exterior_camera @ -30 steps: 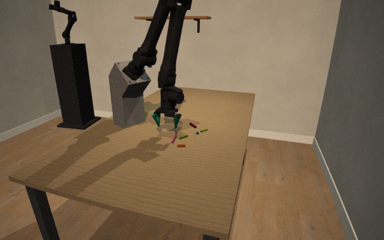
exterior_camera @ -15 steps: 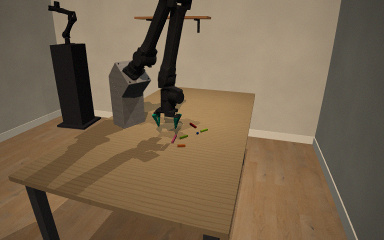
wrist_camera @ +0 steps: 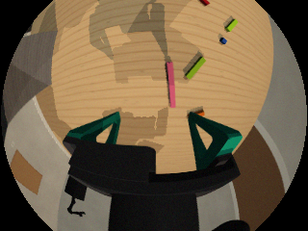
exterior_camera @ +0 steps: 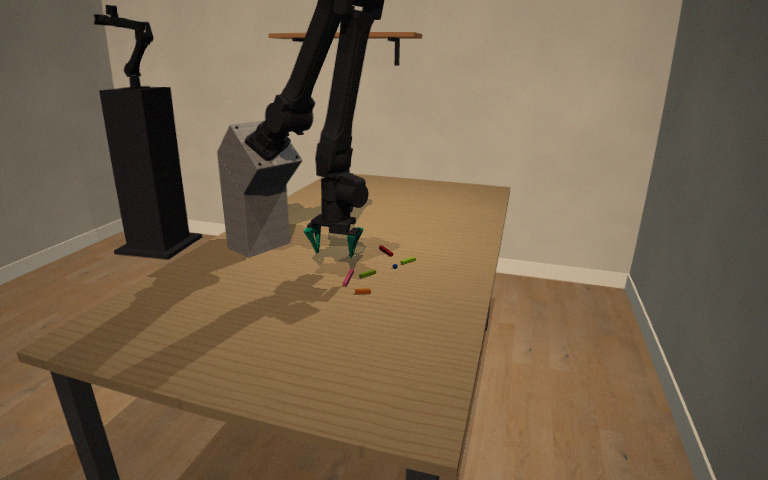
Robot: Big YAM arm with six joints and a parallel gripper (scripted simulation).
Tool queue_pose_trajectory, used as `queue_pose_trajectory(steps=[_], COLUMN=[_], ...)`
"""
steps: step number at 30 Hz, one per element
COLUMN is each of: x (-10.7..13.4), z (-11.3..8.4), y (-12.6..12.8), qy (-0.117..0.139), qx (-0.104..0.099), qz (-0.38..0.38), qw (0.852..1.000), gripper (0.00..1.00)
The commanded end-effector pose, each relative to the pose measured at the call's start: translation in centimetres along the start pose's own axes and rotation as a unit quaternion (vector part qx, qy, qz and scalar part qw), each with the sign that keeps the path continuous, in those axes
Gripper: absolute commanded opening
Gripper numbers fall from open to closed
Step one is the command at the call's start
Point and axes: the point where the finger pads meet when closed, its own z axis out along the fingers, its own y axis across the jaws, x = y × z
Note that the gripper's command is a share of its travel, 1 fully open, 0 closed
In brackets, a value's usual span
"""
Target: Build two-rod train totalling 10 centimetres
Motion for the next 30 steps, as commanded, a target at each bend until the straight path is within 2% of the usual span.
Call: queue_pose_trajectory(steps=[1, 28, 30], x=[-0.35, -0.35, -0.05], z=[-0.11, -0.11, -0.09], y=[-0.14, -0.14, -0.39], qy=[-0.004, -0.004, -0.002], qx=[0.0, 0.0, 0.001], qz=[-0.009, -0.009, 0.009], qw=[1.0, 1.0, 1.0], gripper=[1.0, 1.0, 1.0])
